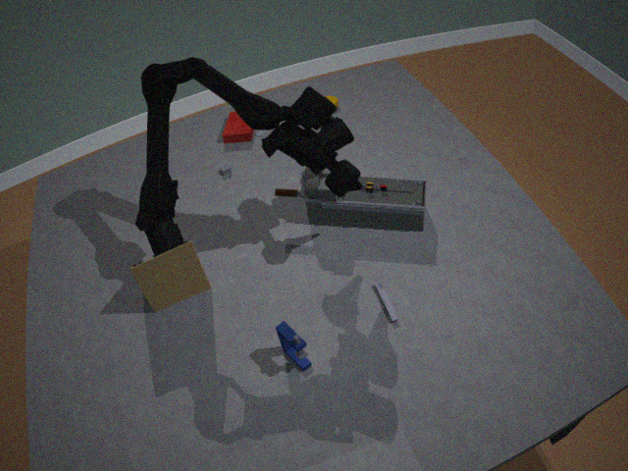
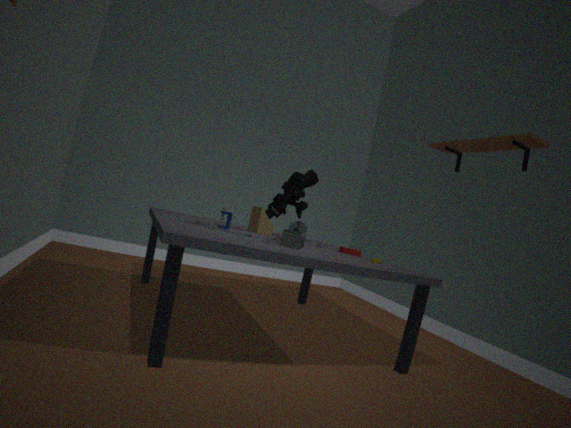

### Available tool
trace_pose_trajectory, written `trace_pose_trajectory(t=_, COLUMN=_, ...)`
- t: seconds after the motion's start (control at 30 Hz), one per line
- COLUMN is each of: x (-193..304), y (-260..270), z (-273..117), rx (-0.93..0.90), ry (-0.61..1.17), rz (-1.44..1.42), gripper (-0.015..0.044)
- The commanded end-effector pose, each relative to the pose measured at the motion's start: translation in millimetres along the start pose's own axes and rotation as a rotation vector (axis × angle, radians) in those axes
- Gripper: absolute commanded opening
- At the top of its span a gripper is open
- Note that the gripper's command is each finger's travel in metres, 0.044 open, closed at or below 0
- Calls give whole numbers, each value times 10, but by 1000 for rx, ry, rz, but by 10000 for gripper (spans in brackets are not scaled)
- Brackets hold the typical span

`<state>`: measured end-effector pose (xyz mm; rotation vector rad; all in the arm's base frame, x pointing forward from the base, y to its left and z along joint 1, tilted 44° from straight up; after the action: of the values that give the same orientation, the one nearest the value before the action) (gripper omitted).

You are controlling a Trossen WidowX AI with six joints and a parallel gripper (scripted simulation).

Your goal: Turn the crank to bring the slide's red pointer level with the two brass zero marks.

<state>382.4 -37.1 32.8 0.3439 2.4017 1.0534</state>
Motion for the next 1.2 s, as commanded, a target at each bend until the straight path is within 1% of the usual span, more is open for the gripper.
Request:
trace_pose_trajectory(t=0.0, x=1, y=-6, z=1, rx=5, ry=-1, rz=5, gripper=440)
trace_pose_trajectory(t=0.1, x=-28, y=-5, z=-30, rx=5, ry=0, rz=5, gripper=440)
trace_pose_trajectory(t=0.33, x=-298, y=34, z=-388, rx=3, ry=1, rz=0, gripper=440)
trace_pose_trajectory(t=0.43, x=-313, y=46, z=-420, rx=4, ry=1, rz=3, gripper=440)
trace_pose_trajectory(t=0.8, x=-74, y=444, z=-573, rx=141, ry=-7, rz=186, gripper=440)
trace_pose_trajectory(t=1.17, x=250, y=759, z=-763, rx=271, ry=-73, rz=377, gripper=440)
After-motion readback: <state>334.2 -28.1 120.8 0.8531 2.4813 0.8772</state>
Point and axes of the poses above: the point midway between the two fingers, 35 mm back from their tips, its own z axis out along the fingers, its own y axis across the jaws, x = y × z, the point moved 2 cm from there along -z, back along the fingers, and after that the axes turned 14 degrees about z, right-handed, at the moved point
